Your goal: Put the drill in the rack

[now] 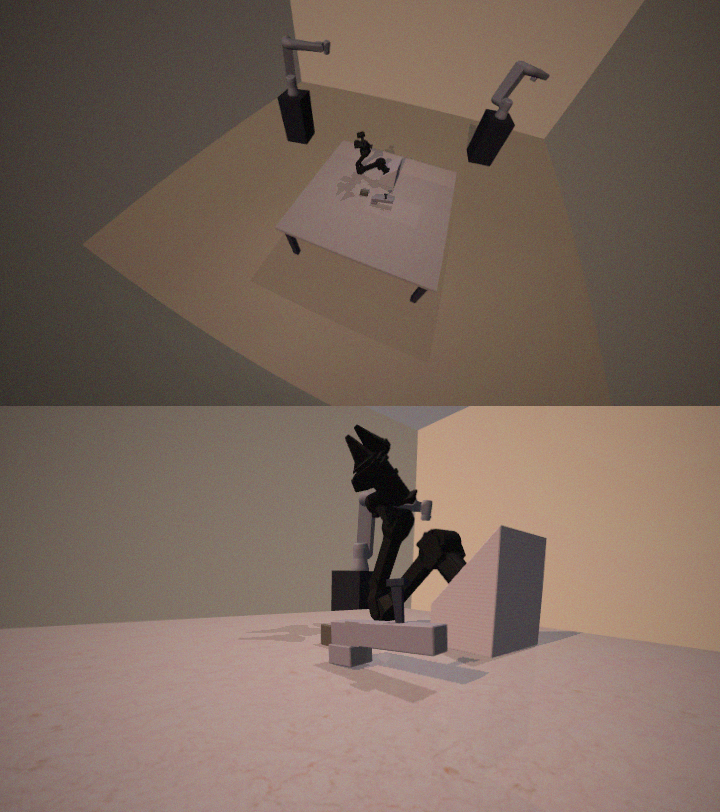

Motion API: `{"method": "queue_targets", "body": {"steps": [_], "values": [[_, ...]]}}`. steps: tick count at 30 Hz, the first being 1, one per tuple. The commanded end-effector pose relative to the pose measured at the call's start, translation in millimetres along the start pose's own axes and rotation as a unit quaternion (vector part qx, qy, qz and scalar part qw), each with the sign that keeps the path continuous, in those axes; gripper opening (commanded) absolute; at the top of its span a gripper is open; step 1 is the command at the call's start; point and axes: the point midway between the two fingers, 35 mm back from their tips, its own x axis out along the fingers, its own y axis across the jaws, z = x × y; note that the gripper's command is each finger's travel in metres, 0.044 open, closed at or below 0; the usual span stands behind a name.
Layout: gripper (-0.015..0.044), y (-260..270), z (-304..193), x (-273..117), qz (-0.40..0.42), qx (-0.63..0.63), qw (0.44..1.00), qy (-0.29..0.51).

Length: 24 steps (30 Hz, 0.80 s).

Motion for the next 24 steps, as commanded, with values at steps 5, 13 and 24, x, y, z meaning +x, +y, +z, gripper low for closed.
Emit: {"method": "queue_targets", "body": {"steps": [5, 13, 24], "values": [[0.0269, 0, 0, 0, 0.0, 0.0, 1.0, 0.0], [0.0059, -5, -36, 20, -0.041, -0.093, 0.994, 0.05], [0.0, -91, -131, 66, -0.228, -0.327, 0.892, 0.214]]}}
